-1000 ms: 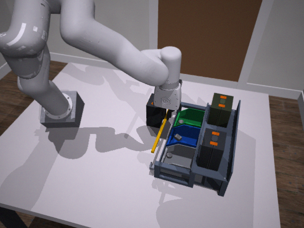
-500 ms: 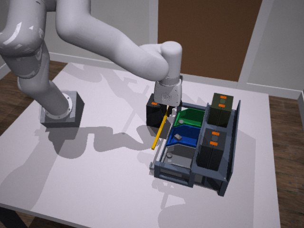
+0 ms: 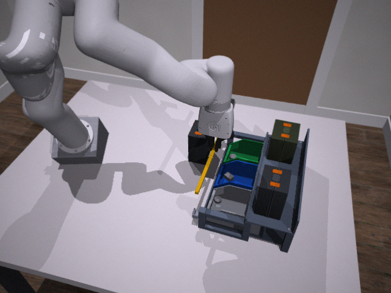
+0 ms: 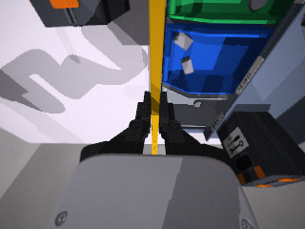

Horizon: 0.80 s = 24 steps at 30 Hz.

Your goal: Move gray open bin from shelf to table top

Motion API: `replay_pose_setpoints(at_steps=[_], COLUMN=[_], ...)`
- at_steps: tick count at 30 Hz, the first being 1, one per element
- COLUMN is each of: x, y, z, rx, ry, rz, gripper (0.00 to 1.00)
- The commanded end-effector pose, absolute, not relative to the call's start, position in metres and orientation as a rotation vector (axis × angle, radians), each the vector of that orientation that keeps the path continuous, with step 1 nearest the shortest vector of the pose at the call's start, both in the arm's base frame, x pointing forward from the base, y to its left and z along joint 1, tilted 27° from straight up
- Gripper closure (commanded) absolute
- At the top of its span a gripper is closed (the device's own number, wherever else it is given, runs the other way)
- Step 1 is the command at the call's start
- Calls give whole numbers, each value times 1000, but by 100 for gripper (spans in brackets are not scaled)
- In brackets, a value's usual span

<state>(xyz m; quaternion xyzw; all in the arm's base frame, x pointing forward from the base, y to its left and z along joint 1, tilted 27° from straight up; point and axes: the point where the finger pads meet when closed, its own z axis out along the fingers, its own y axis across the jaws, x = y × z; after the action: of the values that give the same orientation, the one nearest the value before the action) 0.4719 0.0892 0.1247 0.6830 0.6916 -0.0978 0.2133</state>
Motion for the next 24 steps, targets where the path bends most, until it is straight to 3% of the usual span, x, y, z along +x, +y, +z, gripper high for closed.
replay_pose_setpoints(at_steps=[1,24], x=[473,474], y=[89,87], z=[124,119], rx=[1895,1895], ry=[1919,1919], rz=[-266,-266], gripper=[100,100])
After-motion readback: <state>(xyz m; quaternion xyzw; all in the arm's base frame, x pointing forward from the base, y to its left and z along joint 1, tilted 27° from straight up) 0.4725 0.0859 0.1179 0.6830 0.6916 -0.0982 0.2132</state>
